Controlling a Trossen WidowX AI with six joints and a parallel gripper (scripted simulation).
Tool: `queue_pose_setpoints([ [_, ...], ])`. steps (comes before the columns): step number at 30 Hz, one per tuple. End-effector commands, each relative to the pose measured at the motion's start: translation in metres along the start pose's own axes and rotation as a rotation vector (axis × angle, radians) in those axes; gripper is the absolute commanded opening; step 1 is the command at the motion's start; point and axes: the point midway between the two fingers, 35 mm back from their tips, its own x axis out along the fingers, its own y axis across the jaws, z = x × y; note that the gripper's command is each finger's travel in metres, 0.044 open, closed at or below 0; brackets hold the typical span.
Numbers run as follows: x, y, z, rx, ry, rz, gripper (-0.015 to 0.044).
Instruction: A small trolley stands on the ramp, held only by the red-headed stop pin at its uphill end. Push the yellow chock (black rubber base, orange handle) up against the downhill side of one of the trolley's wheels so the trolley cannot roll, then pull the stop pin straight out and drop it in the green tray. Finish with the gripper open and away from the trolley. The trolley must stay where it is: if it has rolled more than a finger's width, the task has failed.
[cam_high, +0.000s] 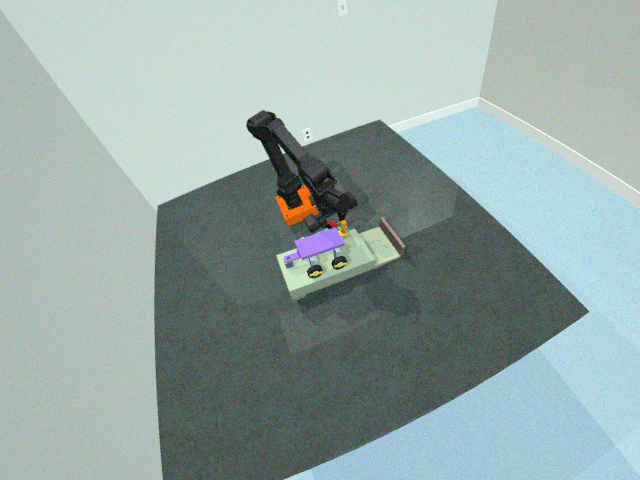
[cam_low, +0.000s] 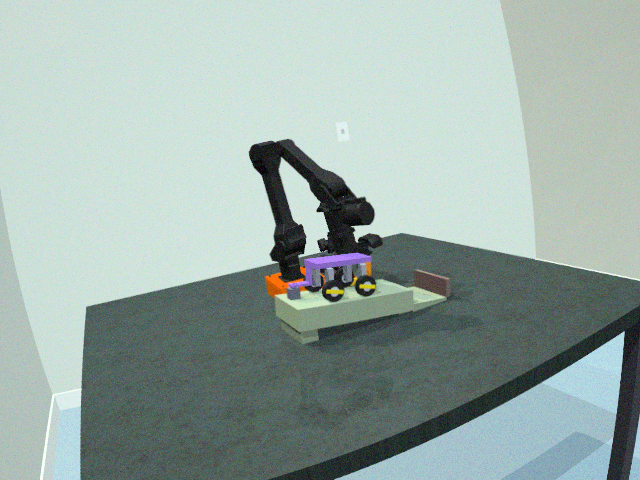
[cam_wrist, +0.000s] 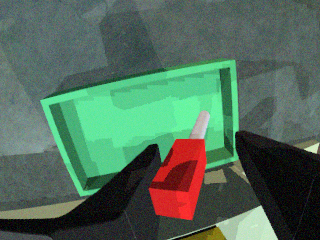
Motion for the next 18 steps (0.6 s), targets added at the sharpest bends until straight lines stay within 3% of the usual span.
queue_pose_setpoints([
  [1,0.001,0.002,0.0,-0.003,0.001,-0.007,0.019],
  [18,0.005,0.015,0.0,-0.003,0.001,-0.005,0.019],
])
